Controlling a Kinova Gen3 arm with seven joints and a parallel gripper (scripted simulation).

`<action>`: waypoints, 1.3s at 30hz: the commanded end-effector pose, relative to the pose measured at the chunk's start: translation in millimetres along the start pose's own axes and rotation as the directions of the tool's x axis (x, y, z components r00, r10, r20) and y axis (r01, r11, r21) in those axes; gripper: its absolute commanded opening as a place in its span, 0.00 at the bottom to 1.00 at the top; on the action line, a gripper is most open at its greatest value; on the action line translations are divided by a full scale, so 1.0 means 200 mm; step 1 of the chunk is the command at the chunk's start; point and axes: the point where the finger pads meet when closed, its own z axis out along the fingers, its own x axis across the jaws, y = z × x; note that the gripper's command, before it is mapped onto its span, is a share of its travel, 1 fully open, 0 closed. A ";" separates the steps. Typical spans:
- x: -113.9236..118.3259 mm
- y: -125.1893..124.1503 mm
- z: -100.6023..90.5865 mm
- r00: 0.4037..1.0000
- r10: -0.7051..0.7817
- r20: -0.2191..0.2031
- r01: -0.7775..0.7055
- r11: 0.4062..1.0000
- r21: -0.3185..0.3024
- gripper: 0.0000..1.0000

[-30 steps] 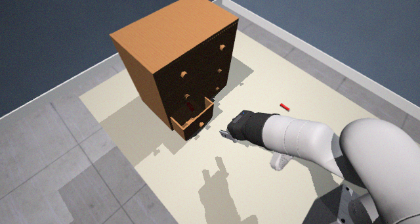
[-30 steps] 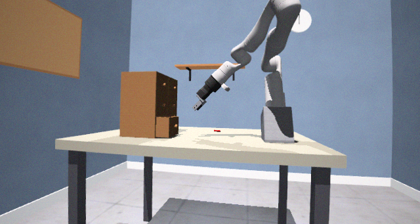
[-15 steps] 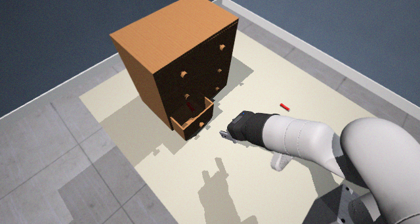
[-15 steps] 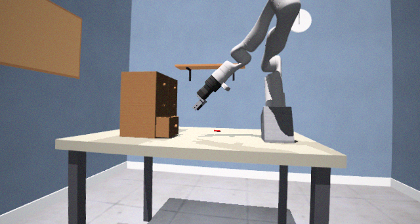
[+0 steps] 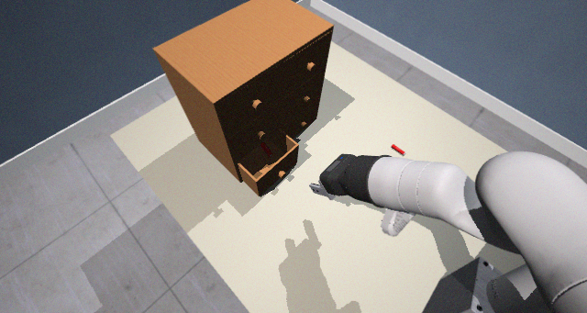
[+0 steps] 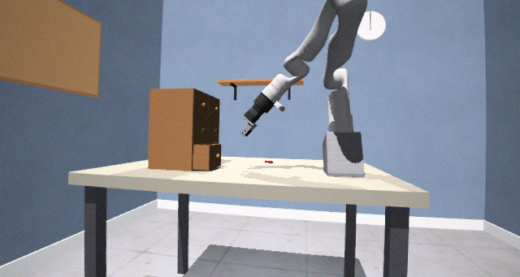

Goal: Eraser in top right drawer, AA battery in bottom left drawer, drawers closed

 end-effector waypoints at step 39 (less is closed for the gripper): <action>0.00 0.08 -0.06 1.000 0.004 0.004 -0.005 0.940 0.341 1.00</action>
